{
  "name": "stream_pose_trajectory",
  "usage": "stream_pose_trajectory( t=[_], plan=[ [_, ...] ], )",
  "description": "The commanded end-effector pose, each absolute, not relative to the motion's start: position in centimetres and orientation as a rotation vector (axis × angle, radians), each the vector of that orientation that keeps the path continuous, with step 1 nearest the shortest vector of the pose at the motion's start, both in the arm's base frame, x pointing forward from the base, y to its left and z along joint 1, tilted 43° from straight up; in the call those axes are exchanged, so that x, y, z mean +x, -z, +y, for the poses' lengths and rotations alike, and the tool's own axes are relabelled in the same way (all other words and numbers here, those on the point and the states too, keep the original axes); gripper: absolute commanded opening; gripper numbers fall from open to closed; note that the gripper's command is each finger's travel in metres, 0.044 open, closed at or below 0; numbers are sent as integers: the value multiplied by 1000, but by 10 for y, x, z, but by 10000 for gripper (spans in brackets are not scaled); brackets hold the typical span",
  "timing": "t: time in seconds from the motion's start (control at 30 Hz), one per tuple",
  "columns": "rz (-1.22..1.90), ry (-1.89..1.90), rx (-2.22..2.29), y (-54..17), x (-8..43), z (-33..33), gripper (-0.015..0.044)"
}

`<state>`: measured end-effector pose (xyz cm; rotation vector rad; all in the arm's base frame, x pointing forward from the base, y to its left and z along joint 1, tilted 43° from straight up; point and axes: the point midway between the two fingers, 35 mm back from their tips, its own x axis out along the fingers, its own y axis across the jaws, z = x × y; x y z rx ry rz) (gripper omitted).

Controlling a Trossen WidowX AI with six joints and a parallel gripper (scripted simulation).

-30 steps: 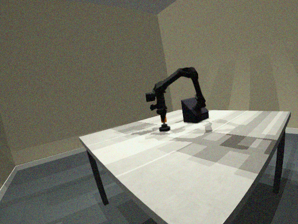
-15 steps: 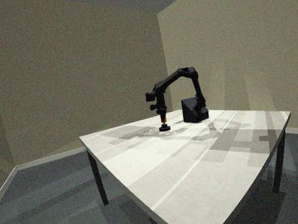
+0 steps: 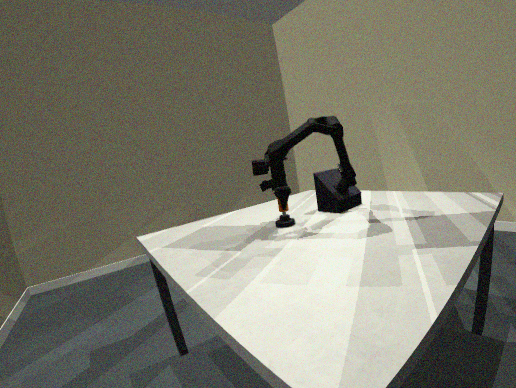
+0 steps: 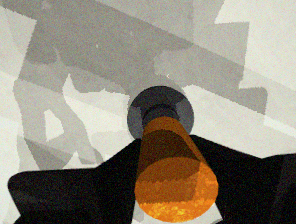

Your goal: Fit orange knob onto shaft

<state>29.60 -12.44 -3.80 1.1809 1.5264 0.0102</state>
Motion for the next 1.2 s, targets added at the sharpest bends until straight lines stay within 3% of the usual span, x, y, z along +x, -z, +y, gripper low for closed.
stream_pose_trajectory(
  t=[0.0, 1.17],
  plan=[
    [1518, -19, 1168, 39, 296, -126, 0],
    [1478, -174, 1000, 38, 299, -128, 0]
  ],
)
